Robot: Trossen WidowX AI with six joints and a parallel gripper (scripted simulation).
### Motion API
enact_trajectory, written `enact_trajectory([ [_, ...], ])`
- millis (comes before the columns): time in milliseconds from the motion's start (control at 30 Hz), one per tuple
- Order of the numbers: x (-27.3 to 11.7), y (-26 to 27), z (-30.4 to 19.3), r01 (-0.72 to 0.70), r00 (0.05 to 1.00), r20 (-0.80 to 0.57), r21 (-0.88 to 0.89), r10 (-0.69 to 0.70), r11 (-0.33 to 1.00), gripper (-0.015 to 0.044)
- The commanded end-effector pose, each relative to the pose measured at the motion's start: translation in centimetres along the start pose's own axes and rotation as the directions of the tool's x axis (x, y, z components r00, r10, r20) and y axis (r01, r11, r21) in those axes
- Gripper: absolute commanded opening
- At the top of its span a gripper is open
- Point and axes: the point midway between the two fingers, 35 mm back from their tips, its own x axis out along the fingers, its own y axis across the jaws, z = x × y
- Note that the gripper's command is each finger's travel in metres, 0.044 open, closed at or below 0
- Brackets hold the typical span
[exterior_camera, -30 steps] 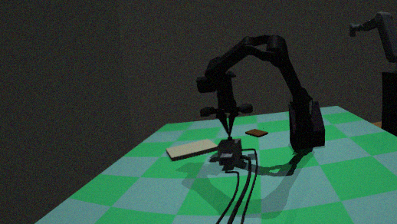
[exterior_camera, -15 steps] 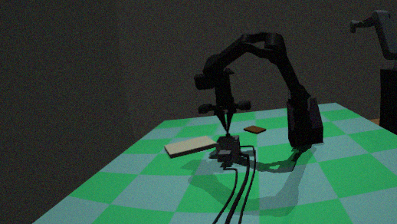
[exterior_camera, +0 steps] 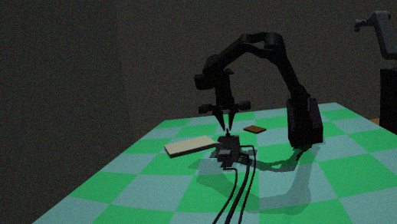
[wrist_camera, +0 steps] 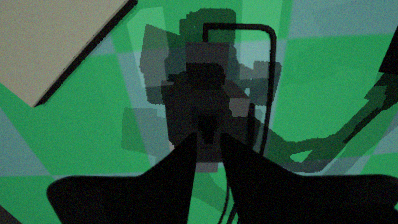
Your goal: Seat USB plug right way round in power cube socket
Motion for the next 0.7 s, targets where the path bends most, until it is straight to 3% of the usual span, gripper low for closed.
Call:
enact_trajectory([
  [0, 0.0, 0.0, 0.0, -0.001, 1.0, 0.0, 0.0, 0.001, 1.0, 0.0095],
  [667, -1.1, 0.0, -0.1, 0.0, 1.0, 0.001, 0.0, 0.0, 1.0, 0.0095],
])
